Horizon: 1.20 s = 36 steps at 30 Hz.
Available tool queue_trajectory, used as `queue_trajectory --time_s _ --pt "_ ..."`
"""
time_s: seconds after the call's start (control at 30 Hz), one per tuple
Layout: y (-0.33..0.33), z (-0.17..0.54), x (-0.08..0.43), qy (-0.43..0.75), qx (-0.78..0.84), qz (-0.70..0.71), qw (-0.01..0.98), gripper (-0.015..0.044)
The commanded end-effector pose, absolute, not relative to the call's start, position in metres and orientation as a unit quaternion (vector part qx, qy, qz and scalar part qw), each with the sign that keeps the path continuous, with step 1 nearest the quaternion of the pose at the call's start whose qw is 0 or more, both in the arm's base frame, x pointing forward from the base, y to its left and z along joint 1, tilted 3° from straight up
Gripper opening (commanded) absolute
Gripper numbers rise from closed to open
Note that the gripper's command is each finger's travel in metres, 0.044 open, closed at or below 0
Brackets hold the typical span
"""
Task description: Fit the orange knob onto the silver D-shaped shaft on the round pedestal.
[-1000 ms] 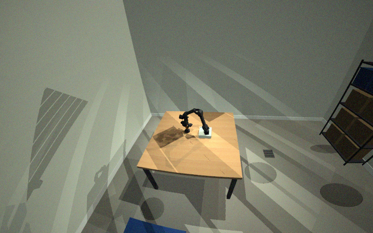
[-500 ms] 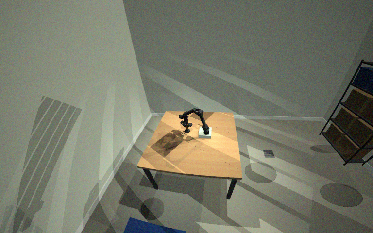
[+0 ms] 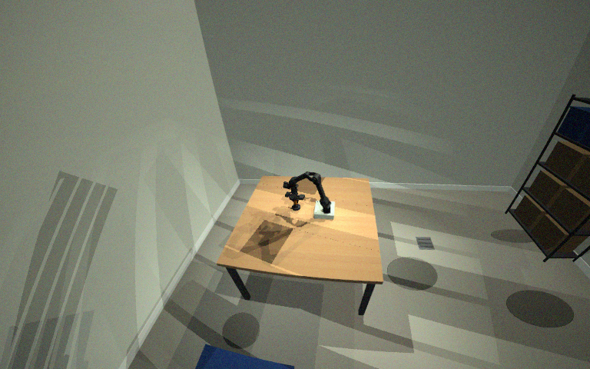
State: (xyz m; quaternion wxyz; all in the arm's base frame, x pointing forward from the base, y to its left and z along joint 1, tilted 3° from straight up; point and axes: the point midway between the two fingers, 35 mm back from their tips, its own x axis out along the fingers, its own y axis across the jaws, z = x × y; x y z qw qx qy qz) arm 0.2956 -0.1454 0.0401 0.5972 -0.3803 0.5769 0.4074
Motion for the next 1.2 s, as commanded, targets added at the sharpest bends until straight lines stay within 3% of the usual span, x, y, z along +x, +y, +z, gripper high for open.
queue_trajectory --time_s 0.0,1.17 --pt "-0.1465 0.0398 0.2960 0.576 -0.385 0.408 0.595 0.0000" --pt "-0.1463 0.0398 0.2962 0.530 -0.445 0.466 0.551 0.0000"
